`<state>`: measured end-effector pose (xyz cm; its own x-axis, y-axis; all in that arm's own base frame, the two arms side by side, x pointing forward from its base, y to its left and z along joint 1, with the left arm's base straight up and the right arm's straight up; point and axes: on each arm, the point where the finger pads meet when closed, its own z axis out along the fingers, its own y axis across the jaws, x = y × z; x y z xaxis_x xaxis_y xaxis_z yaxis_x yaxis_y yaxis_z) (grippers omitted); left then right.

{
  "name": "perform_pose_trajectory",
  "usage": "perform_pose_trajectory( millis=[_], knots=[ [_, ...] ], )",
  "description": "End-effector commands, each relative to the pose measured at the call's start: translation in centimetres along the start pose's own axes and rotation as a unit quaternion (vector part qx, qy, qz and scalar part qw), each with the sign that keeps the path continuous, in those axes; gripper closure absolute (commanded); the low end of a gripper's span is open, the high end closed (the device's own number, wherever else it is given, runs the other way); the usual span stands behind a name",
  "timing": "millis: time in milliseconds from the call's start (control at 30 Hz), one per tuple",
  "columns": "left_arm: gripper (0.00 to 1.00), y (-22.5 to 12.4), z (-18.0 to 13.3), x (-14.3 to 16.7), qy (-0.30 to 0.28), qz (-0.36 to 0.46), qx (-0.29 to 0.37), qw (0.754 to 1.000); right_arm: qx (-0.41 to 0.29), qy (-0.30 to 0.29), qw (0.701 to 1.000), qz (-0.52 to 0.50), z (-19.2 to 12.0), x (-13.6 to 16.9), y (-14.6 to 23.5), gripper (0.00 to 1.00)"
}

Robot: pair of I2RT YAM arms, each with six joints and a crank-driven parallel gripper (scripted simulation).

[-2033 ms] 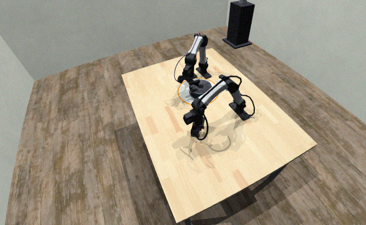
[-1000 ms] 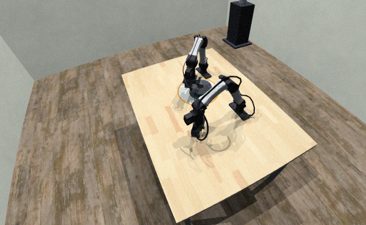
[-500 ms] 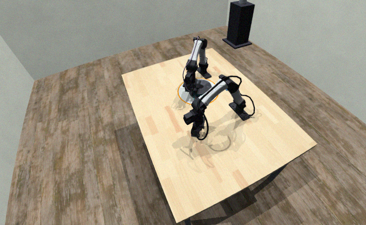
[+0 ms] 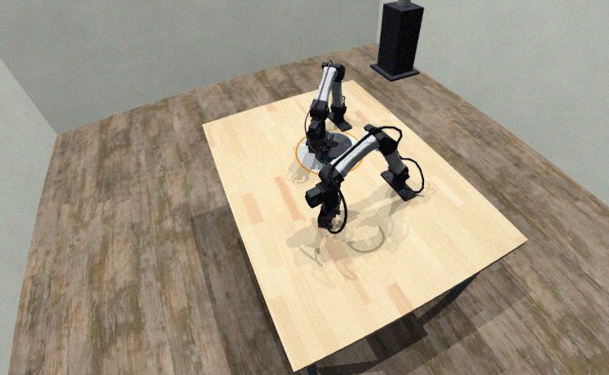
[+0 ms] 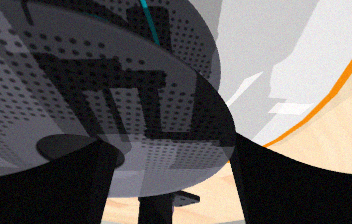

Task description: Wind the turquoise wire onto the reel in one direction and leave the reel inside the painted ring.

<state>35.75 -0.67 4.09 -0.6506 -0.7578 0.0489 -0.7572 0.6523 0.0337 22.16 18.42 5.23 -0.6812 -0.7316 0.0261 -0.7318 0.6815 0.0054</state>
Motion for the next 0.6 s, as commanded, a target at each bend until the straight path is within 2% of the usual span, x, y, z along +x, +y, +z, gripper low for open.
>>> perform_pose_trajectory(
  millis=[0,300,333,567],
  knots=[
    [1.00,-0.4,-1.2,-0.9,-0.021,-0.004,0.018,1.000,0.003,-0.013,1.000,-0.003,-0.5,-1.0,-0.1,0.12],
    [1.00,-0.4,-0.9,-0.8,-0.015,-0.004,0.019,1.000,0.003,-0.013,1.000,-0.003,-0.5,-1.0,-0.1,0.25],
    [1.00,-0.4,-0.8,-0.8,-0.015,-0.004,0.019,1.000,0.003,-0.013,1.000,-0.003,0.3,-0.9,0.1,0.25],
    [1.00,-0.4,-0.6,-0.6,-0.013,-0.005,0.019,1.000,0.002,-0.013,0.997,0.079,0.4,0.6,0.1,0.25]
  ],
)
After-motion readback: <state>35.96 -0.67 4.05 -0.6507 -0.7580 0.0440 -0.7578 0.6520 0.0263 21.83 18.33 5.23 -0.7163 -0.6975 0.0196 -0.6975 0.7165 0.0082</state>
